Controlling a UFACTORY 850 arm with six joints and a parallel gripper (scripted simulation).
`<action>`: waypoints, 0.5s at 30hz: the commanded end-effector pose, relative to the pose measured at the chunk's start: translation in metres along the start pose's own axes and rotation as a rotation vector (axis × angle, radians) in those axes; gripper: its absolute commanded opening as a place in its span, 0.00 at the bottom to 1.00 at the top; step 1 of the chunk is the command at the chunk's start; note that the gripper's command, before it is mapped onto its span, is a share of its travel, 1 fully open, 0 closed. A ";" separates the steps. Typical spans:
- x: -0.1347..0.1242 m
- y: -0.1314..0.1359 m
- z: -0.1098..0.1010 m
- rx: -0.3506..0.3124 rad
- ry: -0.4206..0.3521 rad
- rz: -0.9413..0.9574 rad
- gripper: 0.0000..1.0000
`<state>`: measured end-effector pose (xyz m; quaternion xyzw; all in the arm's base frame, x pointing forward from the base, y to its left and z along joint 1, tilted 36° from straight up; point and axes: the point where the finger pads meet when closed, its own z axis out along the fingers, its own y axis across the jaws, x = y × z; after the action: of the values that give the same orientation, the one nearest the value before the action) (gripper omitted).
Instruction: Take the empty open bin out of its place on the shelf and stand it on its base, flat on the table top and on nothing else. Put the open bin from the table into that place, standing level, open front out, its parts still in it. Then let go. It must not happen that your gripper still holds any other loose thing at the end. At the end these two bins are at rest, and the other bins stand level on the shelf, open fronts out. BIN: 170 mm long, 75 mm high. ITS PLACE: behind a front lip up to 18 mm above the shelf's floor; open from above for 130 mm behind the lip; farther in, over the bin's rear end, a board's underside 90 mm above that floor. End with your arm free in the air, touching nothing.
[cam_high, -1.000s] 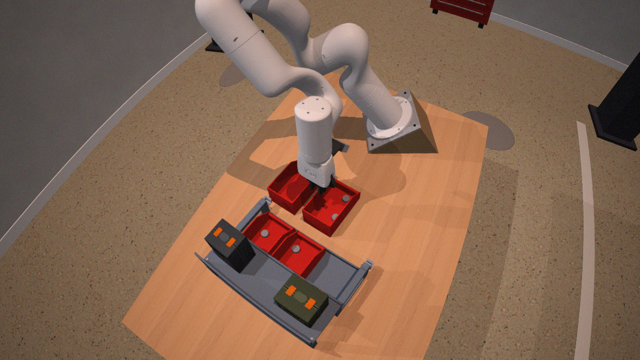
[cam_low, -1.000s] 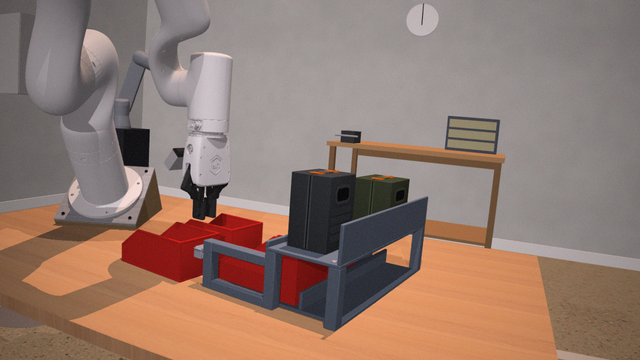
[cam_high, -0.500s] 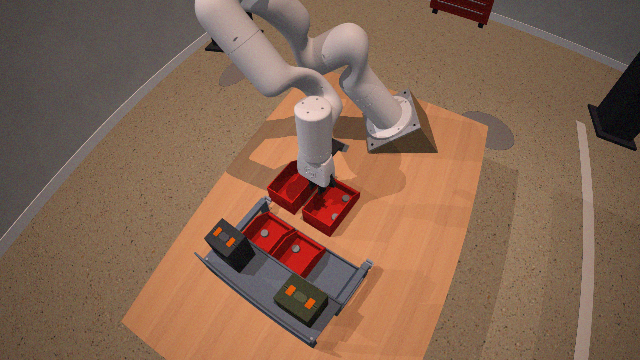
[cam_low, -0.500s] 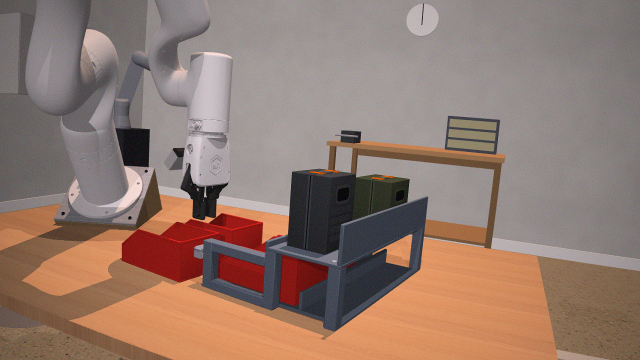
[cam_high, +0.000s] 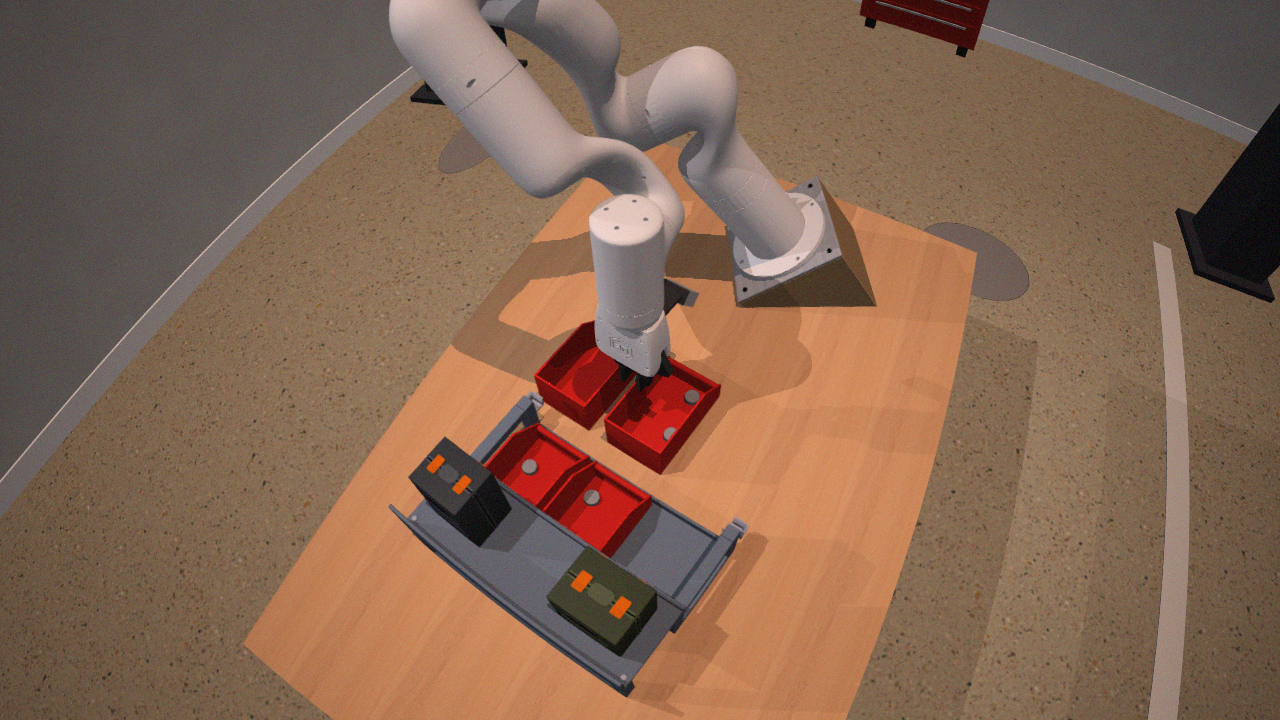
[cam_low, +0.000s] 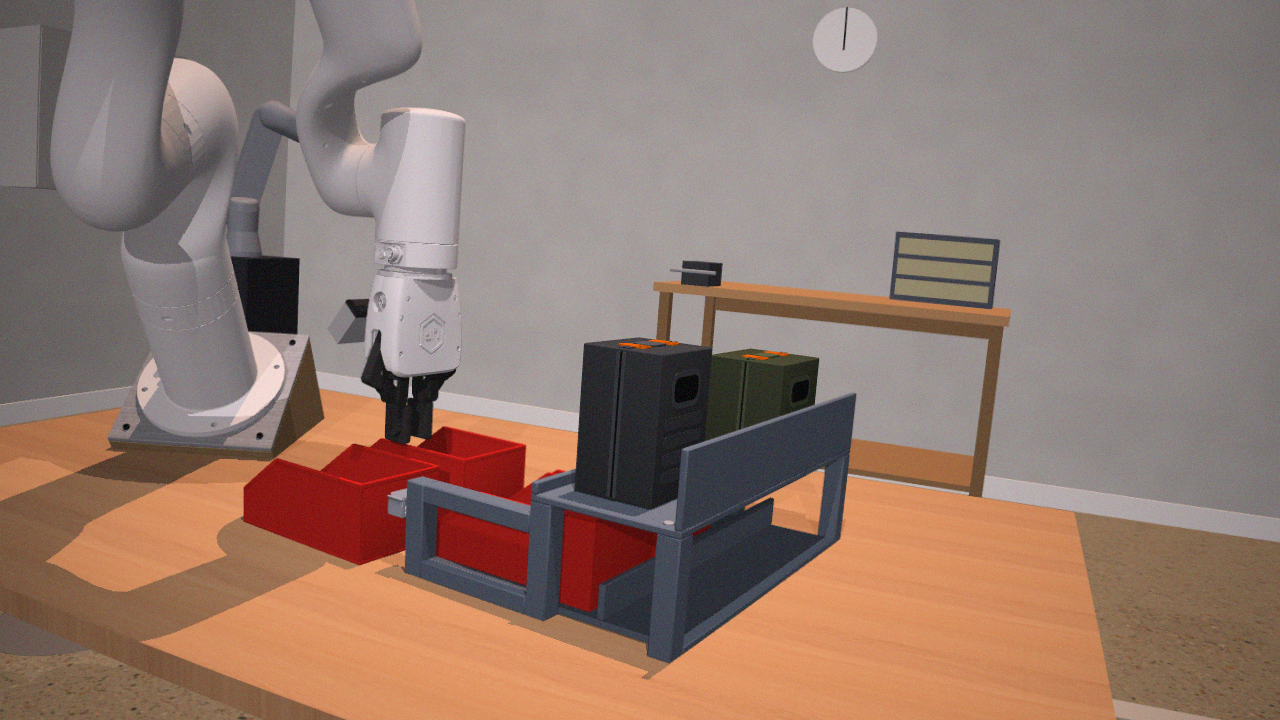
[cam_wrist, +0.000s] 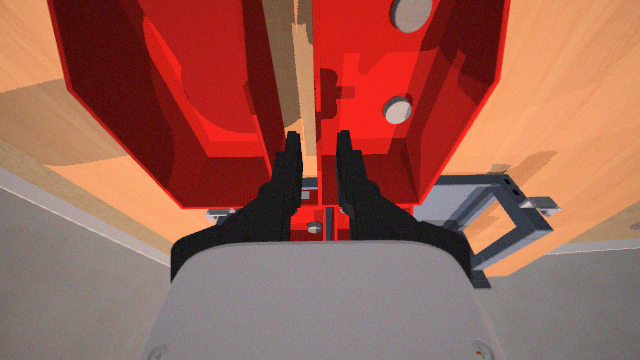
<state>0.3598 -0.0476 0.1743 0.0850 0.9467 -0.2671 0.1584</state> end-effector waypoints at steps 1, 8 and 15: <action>0.000 0.000 0.004 0.000 -0.001 0.000 0.26; 0.000 0.000 0.012 0.000 -0.001 0.000 0.26; -0.001 0.000 0.022 0.000 -0.001 0.000 0.26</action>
<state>0.3638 -0.0561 0.1612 0.0850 0.9468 -0.2670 0.1581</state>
